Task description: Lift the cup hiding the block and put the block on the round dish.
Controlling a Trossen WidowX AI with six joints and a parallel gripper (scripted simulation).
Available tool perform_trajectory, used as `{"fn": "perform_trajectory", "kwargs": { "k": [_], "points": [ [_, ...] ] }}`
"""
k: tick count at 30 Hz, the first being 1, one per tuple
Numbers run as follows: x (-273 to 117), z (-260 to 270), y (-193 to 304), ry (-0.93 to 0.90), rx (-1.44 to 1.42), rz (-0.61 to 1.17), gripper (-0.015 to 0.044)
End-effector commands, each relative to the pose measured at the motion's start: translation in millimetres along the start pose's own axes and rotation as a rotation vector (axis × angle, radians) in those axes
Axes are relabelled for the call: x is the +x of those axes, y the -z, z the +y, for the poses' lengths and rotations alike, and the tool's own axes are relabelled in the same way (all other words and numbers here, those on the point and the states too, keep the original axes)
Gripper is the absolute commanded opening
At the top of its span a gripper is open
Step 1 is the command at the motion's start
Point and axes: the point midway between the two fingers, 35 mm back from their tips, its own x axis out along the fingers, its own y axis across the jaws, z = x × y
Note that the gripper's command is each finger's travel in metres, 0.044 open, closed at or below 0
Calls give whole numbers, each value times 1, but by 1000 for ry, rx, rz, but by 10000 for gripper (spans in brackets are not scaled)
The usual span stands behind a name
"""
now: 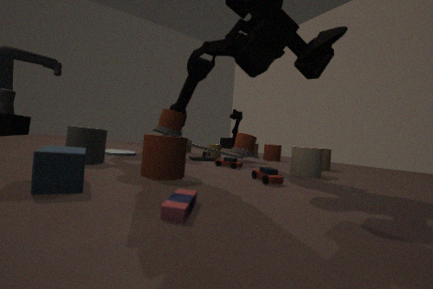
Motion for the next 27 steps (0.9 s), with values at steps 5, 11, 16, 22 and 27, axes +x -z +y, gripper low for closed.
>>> {"fn": "perform_trajectory", "kwargs": {
  "k": [5, 11, 16, 22, 27],
  "points": [
    [-21, -9, 13, 28, -100, -16, 440],
    [-60, -21, 32, 80, -273, -38, 440],
    [-93, -30, 44, 124, -421, -50, 440],
    [-136, -38, 53, 179, -600, -57, 440],
    [-172, -43, 57, 225, -751, -56, 440]
  ]
}}
